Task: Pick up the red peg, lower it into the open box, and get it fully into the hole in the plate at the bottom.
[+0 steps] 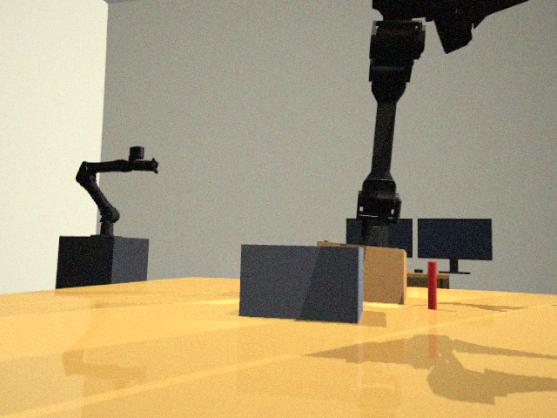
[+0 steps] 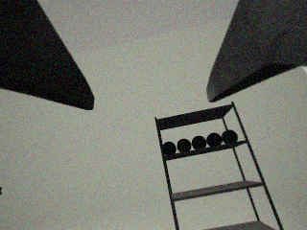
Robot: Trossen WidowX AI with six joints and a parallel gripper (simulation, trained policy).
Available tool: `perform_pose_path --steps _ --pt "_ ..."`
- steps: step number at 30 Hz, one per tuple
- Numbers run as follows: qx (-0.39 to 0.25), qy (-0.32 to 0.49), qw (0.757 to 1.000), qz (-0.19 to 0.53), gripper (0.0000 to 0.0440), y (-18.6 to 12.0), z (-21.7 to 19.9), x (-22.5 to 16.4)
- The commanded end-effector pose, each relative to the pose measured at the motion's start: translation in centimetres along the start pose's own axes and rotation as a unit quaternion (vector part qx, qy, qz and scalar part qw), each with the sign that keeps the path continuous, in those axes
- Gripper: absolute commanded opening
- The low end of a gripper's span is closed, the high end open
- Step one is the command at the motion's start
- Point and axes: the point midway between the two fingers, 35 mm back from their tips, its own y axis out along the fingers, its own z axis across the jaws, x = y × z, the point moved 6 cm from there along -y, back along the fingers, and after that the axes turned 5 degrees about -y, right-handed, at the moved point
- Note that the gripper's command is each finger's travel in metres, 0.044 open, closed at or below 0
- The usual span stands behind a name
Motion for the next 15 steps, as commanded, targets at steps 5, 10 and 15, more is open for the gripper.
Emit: perform_pose_path --steps 5,10,15 --pt "0.007 0.081 0.996 0.032 0.044 0.6 0.0 -0.9" --pt "0.008 0.162 0.985 0.061 0.044 1.3 0.1 -1.6" --pt "0.008 0.243 0.966 0.089 0.044 2.1 0.1 -2.1"
